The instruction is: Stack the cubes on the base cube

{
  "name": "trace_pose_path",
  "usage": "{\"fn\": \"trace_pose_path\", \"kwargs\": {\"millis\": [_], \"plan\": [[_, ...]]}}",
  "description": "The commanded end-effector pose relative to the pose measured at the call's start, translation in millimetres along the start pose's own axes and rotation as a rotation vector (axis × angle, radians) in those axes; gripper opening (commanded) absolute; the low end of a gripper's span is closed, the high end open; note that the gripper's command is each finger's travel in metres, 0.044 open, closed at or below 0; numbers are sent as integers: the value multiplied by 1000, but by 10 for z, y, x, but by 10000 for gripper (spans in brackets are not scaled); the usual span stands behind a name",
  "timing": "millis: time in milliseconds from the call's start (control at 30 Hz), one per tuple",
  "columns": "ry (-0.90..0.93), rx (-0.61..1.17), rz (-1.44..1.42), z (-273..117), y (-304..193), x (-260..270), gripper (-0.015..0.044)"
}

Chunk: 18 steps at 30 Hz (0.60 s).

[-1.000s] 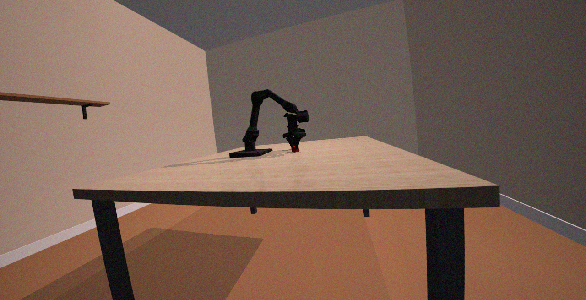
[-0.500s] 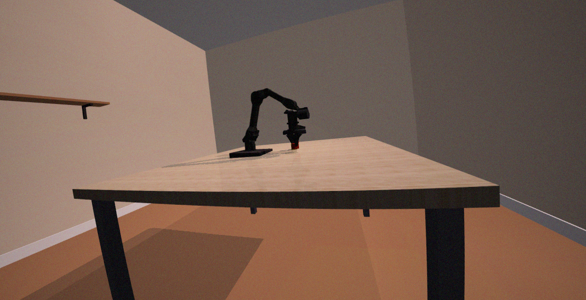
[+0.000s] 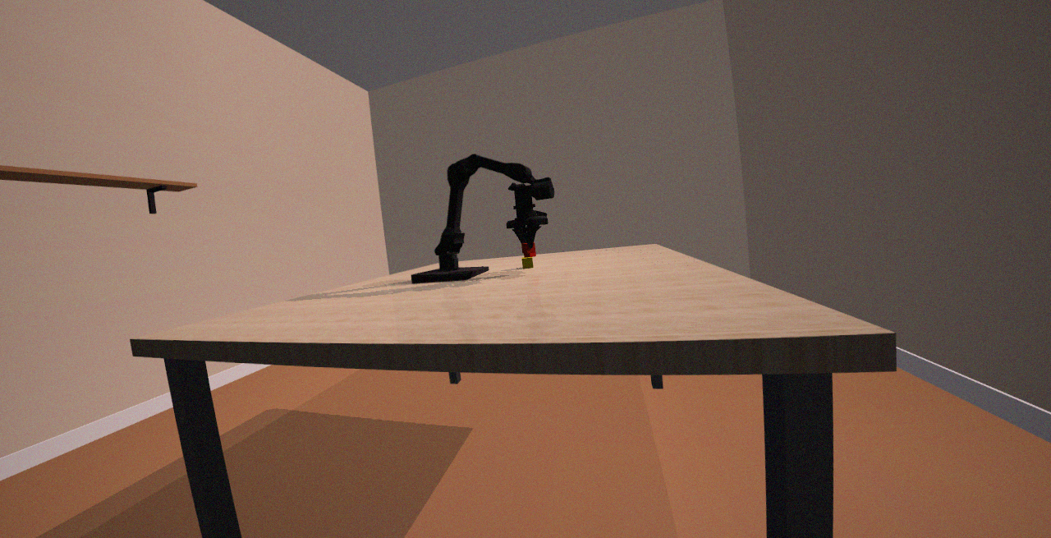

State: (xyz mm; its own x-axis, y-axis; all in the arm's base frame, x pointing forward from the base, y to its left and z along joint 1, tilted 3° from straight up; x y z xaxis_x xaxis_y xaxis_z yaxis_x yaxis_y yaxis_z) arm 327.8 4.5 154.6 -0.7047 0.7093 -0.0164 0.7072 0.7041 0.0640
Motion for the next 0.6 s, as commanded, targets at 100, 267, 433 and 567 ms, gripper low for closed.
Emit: {"fn": "trace_pose_path", "kwargs": {"millis": [100, 267, 433, 567], "plan": [[-6, -12, -5, -254, -10, 15, 105], [-6, -11, -5, -408, -30, 33, 105], [-6, -11, -9, -428, -24, 56, 105], [-5, -11, -37, -423, 25, 172, 105]]}}
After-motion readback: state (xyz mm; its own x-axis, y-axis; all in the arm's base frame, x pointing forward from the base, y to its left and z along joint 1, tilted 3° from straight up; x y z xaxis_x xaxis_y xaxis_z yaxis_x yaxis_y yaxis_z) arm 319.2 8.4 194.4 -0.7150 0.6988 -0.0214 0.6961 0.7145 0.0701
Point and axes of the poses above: the point midway between the two fingers, 35 mm back from their tips, its own z axis out along the fingers, its own x axis across the jaws, y = z × x, the point moved 4 cm from there along -z, back along the fingers, and after that the axes turned 7 degrees about z, right-handed, at the moved point
